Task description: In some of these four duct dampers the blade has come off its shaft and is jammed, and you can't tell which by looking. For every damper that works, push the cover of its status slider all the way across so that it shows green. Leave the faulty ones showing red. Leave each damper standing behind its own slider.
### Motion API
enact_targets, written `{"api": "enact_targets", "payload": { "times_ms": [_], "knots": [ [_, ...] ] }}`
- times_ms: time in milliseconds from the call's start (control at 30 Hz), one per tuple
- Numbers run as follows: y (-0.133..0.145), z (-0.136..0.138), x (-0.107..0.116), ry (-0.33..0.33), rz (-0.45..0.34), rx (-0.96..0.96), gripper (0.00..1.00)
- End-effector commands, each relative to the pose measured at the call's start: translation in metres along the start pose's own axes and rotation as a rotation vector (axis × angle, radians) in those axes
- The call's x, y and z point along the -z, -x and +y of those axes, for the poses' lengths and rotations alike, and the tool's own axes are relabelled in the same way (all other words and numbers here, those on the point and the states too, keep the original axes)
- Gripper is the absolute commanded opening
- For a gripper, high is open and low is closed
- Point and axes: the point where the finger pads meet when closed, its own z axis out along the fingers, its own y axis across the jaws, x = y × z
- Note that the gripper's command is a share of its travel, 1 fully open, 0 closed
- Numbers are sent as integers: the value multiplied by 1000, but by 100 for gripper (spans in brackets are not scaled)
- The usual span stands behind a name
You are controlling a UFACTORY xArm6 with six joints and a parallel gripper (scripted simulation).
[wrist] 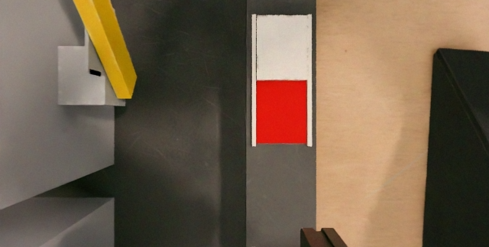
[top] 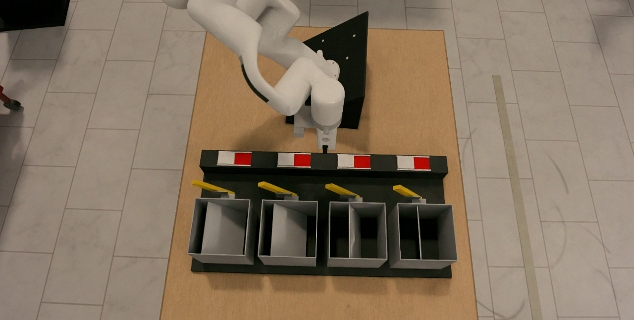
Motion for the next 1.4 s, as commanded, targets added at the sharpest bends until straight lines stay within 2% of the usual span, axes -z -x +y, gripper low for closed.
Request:
{"api": "enact_targets", "payload": {
  "times_ms": [0,500,1367],
  "knots": [
    [1,-2,-16,-4,-2,-2,0],
    [1,-2,-39,-4,-2,-2,0],
    [1,-2,-40,-4,-2,-2,0]
  ]
}}
